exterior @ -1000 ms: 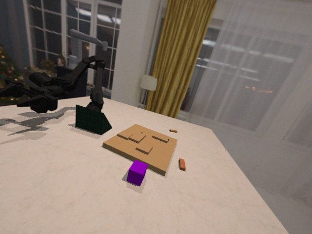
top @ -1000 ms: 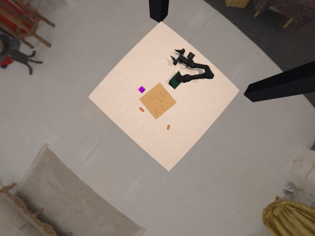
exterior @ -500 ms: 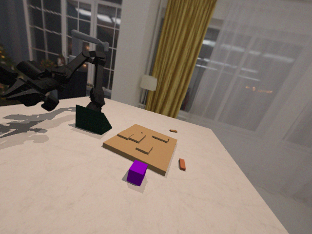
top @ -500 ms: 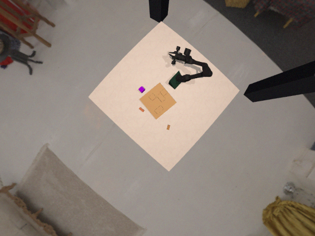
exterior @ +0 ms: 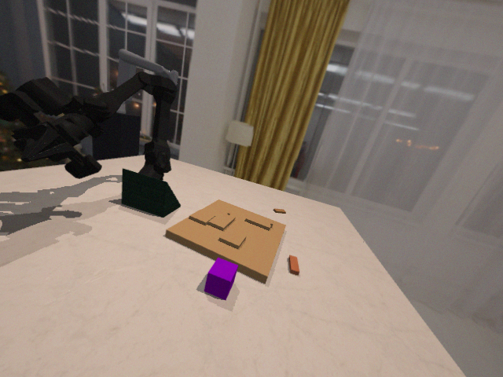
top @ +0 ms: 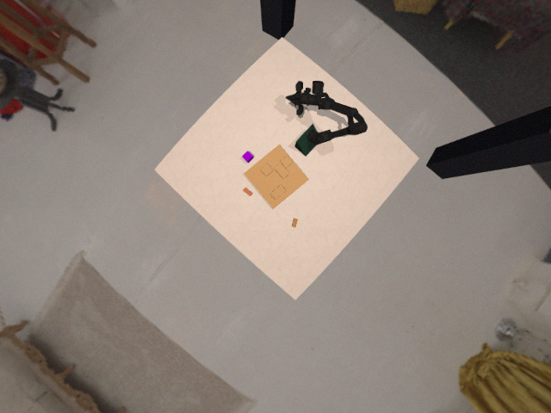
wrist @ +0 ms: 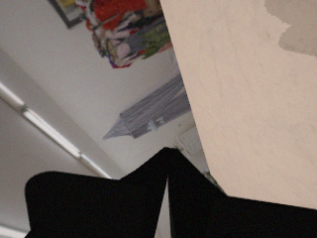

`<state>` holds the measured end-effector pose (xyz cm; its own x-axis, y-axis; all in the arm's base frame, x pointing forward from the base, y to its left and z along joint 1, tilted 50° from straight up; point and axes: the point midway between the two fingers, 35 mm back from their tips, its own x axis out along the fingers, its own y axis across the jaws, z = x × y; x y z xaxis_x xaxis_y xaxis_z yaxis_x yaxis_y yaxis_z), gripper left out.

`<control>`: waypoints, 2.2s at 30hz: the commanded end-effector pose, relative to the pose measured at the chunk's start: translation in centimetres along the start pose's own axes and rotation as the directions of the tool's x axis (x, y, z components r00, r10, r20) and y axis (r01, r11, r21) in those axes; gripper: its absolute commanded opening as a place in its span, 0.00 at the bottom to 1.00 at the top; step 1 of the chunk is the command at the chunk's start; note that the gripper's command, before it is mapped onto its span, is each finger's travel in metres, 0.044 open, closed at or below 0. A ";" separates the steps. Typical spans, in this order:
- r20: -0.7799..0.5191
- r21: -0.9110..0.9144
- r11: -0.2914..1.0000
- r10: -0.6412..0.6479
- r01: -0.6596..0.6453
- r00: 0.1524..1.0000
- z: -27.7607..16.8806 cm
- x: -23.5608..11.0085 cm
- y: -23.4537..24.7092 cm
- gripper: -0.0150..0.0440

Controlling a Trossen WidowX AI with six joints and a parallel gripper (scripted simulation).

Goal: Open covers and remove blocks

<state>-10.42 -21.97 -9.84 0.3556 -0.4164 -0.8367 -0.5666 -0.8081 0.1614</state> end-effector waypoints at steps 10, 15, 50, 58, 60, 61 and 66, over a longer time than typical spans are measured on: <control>-0.037 -0.441 0.883 -0.197 0.161 0.980 -5.4 2.7 -0.6 0.25; -0.043 -0.595 0.780 -0.273 0.195 0.961 -7.6 3.7 -1.2 0.25; 0.144 -0.980 -0.200 -0.671 0.009 0.728 -19.8 7.0 -10.8 0.25; 0.211 -0.912 -0.387 -0.722 -0.132 0.659 -22.1 6.8 -13.7 0.25; 0.230 -0.885 -0.430 -0.737 -0.179 0.635 -22.8 6.7 -14.5 0.25; 0.240 -0.870 -0.450 -0.744 -0.203 0.624 -23.1 6.7 -14.9 0.25; 0.290 -0.783 -0.530 -0.774 -0.325 0.563 -24.7 6.3 -17.2 0.25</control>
<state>18.24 -21.95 -5.52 0.4514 0.4615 -0.7637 0.8160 0.1327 0.5626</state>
